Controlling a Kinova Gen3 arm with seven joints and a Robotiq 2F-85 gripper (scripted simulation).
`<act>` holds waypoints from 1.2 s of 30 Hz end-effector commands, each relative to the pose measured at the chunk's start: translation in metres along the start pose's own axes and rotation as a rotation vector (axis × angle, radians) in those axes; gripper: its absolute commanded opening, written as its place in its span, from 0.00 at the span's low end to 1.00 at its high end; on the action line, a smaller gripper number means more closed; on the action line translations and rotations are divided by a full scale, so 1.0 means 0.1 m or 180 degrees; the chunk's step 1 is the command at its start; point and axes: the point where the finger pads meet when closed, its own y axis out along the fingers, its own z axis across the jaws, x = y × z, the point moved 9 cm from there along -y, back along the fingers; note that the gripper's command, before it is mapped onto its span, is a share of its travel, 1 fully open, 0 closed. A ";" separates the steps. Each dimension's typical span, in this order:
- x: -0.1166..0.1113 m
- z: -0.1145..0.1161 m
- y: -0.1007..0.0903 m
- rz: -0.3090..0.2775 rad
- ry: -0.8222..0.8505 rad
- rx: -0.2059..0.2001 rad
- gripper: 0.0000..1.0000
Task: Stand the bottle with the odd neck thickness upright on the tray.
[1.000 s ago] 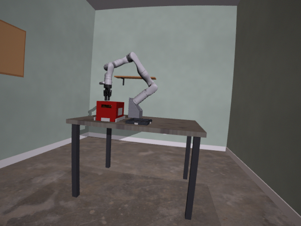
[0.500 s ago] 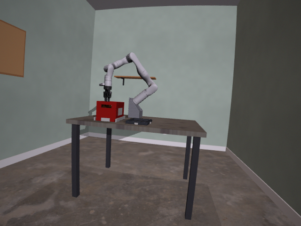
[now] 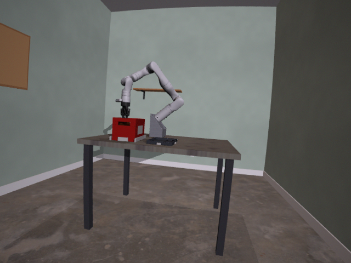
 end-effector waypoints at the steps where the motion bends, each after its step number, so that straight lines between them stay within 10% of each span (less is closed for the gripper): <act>1: 0.00 0.00 0.01 -0.0003 -0.0001 -0.0001 0.64; 36: 0.00 0.00 0.06 -0.0003 -0.0001 -0.0001 0.64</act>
